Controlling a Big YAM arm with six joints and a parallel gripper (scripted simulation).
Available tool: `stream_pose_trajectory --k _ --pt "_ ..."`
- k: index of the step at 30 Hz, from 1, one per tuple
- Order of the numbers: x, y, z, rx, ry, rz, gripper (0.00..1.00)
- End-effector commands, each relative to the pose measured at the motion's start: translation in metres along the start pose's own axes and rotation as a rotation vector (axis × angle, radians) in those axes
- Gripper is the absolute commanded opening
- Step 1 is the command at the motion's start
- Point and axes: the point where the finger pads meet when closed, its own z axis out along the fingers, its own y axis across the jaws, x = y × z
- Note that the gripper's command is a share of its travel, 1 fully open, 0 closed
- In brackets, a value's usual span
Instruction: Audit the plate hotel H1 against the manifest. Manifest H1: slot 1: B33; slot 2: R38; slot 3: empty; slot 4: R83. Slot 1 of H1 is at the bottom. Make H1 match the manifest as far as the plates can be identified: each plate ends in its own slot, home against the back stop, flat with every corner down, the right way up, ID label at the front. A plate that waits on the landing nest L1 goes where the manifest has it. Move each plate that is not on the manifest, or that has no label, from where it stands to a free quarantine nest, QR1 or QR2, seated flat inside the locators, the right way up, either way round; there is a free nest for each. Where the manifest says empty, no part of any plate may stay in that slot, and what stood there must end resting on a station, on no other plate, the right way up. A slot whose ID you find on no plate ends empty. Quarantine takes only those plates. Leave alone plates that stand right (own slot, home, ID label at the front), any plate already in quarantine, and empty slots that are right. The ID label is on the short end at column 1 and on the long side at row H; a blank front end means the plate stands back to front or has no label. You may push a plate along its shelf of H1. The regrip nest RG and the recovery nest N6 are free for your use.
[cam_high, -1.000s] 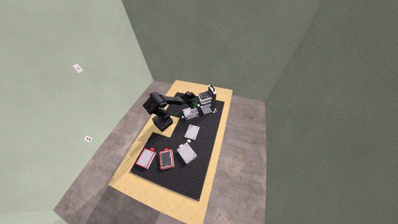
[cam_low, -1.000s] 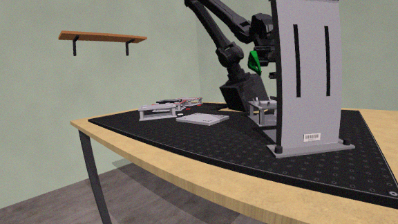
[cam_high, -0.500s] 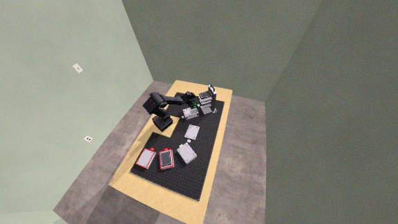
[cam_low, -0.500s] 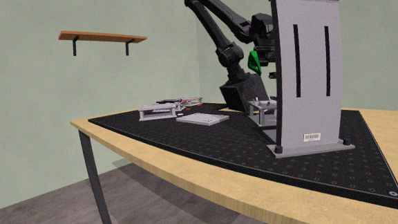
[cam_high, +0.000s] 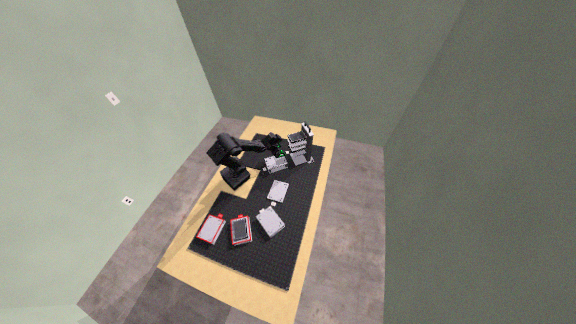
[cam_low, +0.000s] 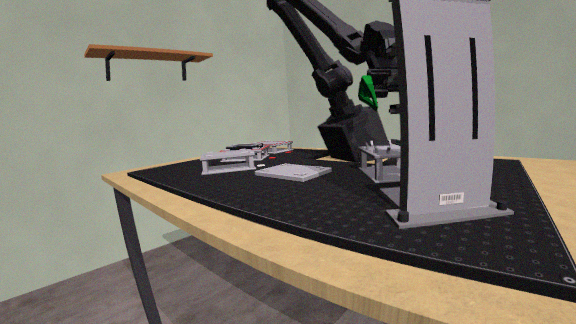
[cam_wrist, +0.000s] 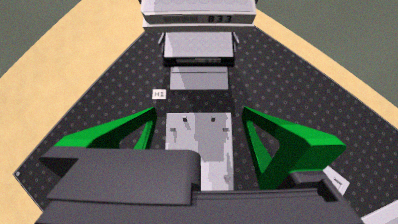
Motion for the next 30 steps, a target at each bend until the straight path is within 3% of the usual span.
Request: stream_pose_trajectory --k 1,4,5,6,13,17,30 --pt "-0.003 0.004 -0.008 -0.01 -0.017 0.011 1.0" --pt "-0.002 0.004 -0.009 -0.01 -0.016 0.011 1.0" --pt "-0.015 0.002 -0.008 -0.005 -0.035 0.028 1.0" --pt "0.0 0.004 -0.011 -0.01 -0.016 0.011 1.0" --pt "0.009 0.003 -0.019 -0.01 -0.016 0.011 1.0" --pt "0.01 -0.001 -0.007 0.004 -0.02 0.015 1.0" --pt "0.031 -0.002 0.004 0.004 -0.009 0.004 1.0"
